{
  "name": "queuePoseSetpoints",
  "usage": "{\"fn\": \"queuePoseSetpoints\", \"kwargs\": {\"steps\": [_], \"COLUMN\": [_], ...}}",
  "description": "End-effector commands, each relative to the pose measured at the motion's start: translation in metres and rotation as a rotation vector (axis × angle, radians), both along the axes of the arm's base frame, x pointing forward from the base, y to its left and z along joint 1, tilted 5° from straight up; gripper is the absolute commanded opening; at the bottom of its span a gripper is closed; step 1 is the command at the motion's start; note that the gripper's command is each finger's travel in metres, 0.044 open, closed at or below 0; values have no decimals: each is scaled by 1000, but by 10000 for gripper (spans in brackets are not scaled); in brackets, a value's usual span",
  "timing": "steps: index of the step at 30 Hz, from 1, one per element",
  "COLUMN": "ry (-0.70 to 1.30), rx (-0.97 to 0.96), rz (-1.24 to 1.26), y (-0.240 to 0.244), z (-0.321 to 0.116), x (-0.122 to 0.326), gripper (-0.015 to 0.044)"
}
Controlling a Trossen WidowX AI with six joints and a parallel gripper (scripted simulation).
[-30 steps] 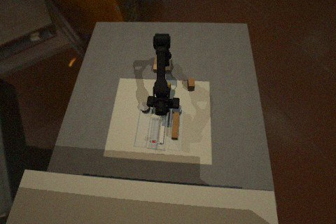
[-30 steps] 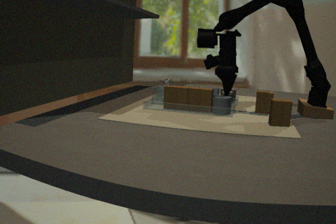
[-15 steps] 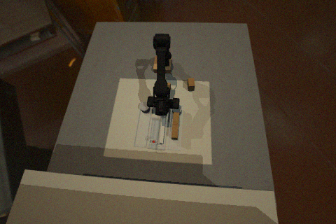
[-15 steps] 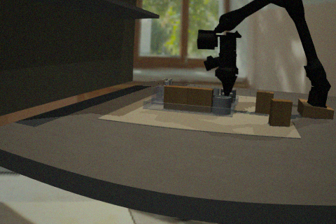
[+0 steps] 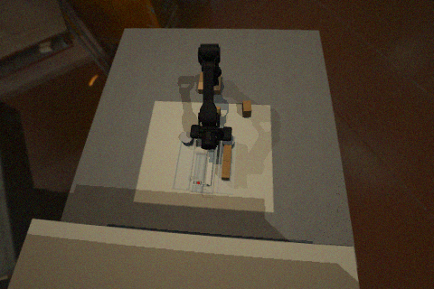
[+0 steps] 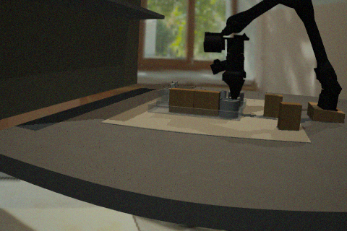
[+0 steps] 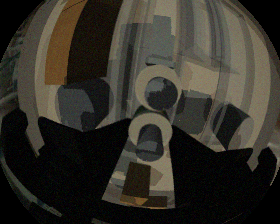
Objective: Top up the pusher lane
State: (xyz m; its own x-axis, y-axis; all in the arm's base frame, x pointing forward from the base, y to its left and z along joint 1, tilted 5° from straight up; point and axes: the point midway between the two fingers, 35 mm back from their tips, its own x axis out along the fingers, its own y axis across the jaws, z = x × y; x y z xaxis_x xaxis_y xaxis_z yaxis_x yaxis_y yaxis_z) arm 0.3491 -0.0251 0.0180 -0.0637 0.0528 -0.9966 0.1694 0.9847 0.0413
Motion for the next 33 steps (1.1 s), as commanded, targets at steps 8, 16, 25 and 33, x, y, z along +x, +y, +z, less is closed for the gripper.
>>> {"fn": "queuePoseSetpoints", "kwargs": {"steps": [8, 16, 25, 33], "ry": [-23, -23, -23, -23], "rx": [-6, -6, -6, -6], "rz": [-3, -3, -3, -3], "y": [1, 2, 2, 2], "z": [-3, -5, -6, -6], "x": [5, 5, 3, 2], "gripper": [0, 0, 0, 0]}}
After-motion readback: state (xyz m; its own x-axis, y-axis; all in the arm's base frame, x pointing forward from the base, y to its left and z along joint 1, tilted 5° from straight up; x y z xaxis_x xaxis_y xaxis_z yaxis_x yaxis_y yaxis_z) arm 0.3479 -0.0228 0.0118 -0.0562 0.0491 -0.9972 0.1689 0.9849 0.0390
